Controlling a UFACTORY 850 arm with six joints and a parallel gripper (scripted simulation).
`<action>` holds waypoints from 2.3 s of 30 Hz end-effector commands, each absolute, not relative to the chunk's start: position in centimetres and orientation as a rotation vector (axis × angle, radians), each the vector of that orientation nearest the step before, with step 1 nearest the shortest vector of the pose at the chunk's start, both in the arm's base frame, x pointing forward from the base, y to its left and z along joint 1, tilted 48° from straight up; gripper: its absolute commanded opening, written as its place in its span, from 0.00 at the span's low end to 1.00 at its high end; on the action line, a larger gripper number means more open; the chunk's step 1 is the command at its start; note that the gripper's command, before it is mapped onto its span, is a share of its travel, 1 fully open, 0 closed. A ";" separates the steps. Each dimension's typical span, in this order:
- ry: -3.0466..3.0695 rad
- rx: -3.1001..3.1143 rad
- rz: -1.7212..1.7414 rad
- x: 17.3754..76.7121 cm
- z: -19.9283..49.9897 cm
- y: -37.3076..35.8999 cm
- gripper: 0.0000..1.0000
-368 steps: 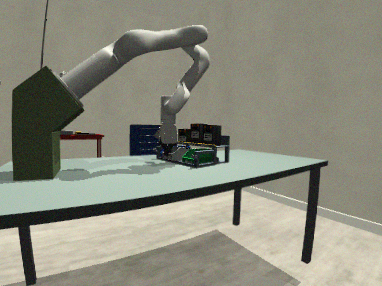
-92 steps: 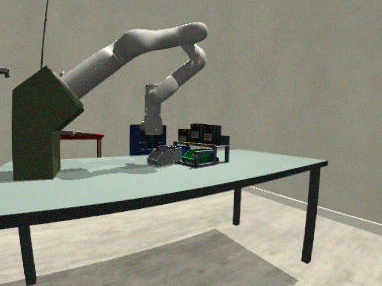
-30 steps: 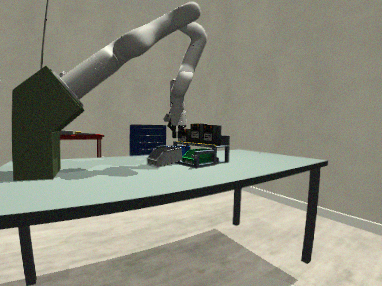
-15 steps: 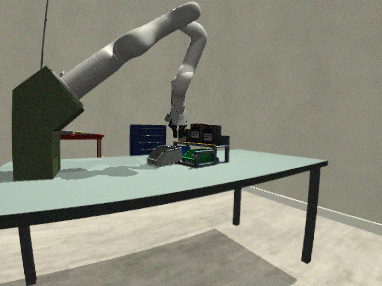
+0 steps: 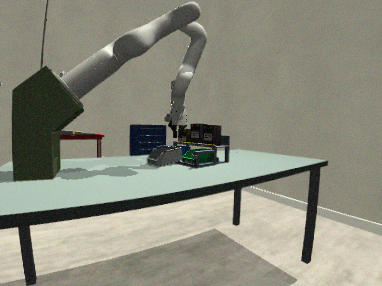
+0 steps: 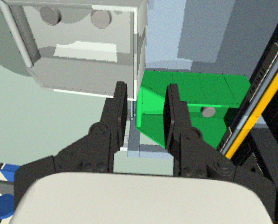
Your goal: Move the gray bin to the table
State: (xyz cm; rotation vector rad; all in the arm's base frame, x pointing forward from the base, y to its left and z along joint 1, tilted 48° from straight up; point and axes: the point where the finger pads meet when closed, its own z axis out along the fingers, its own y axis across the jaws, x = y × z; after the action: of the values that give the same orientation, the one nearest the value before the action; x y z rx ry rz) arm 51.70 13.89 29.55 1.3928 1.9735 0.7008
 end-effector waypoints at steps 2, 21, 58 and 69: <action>1.973 1.392 0.702 51.5 29.2 13.8 0.33; 1.973 1.392 0.702 51.4 28.8 13.7 0.33; 1.973 1.392 0.702 52.0 28.0 13.7 0.33; 1.973 1.392 0.702 52.7 27.3 13.7 0.33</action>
State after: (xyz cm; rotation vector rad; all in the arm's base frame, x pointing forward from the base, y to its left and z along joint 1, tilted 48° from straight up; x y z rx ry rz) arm 52.41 13.70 27.53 1.3928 1.9736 0.7008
